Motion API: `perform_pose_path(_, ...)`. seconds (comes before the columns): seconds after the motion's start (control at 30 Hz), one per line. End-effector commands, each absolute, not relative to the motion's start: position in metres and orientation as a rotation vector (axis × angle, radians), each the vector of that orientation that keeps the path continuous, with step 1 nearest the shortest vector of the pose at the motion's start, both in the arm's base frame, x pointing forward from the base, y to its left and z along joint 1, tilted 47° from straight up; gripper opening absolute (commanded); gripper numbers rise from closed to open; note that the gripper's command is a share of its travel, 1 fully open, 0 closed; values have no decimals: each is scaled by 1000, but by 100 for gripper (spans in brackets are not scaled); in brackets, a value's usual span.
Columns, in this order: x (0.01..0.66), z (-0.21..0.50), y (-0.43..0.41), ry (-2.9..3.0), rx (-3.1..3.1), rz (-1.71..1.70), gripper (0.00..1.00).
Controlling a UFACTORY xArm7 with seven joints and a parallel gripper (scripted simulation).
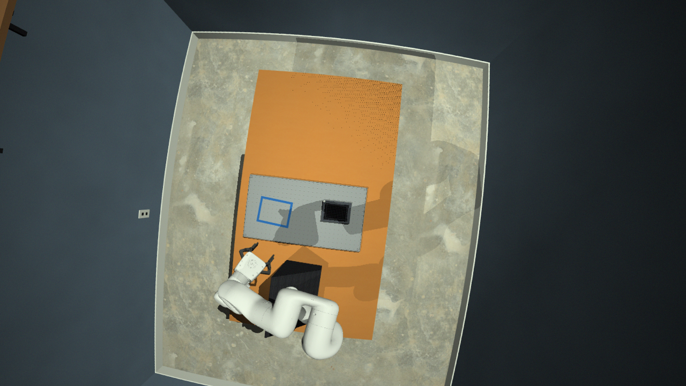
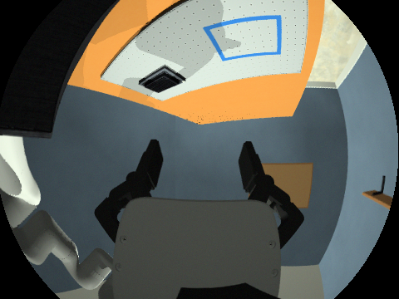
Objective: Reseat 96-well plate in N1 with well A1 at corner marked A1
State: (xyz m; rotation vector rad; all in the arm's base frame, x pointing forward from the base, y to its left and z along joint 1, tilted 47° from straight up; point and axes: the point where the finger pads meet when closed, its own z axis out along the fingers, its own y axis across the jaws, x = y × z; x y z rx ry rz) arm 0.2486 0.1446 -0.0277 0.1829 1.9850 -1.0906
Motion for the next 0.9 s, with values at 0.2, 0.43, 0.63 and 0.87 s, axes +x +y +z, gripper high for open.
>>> perform_pose_path(0.2,249,-27,146,1986,184,-1086,100)
perform_pose_path(0.43,249,-27,146,1986,184,-1086,100)
perform_pose_path(0.63,263,-28,141,1976,298,-1037,100)
perform_pose_path(0.87,272,-28,137,1932,558,-922,100)
